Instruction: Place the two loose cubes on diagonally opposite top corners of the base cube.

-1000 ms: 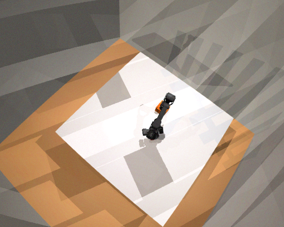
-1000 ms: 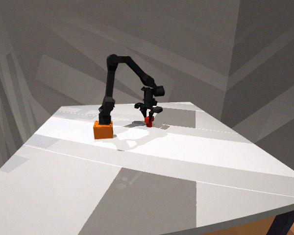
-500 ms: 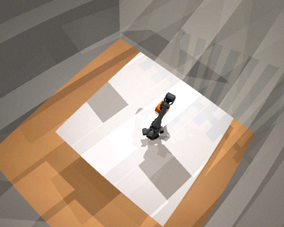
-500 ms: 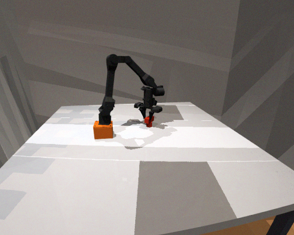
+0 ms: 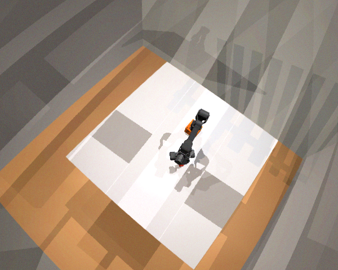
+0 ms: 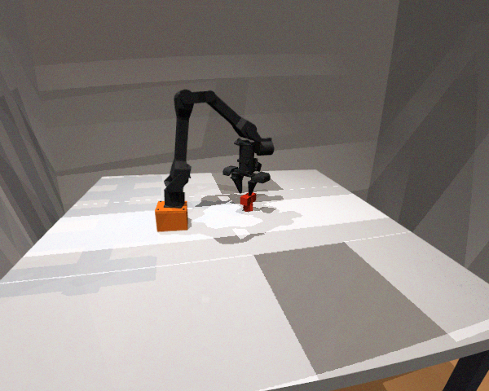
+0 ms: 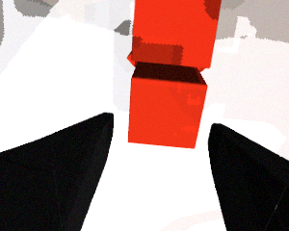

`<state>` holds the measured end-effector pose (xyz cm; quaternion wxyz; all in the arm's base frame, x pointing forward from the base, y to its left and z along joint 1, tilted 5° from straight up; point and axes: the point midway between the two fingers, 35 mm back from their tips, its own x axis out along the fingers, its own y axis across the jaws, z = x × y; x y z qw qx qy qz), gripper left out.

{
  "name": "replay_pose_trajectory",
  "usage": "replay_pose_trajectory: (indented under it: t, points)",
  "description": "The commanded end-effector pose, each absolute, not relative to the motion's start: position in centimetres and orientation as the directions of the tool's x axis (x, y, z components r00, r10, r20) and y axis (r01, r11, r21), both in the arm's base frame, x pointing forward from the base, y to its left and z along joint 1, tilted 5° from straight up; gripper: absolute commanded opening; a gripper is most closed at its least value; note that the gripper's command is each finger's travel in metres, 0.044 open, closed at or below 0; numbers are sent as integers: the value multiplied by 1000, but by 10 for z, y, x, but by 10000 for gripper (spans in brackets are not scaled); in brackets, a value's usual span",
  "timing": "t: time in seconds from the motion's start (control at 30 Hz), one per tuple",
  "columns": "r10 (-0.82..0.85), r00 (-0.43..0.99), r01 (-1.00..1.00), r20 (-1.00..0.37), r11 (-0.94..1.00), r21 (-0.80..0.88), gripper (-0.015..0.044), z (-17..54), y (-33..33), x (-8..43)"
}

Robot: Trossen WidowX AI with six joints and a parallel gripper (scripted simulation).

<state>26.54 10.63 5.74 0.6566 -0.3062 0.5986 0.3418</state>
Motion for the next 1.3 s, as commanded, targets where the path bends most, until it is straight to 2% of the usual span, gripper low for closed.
replay_pose_trajectory:
  t: [0.0, 1.2, 1.27]
  points:
    - [85, 57, -818, -995, 576, 2, 205, 66, 107, 267]
    - [85, 58, -818, -995, 576, 2, 205, 101, 104, 265]
    - [83, 54, -816, -995, 578, 4, 258, 103, 103, 264]
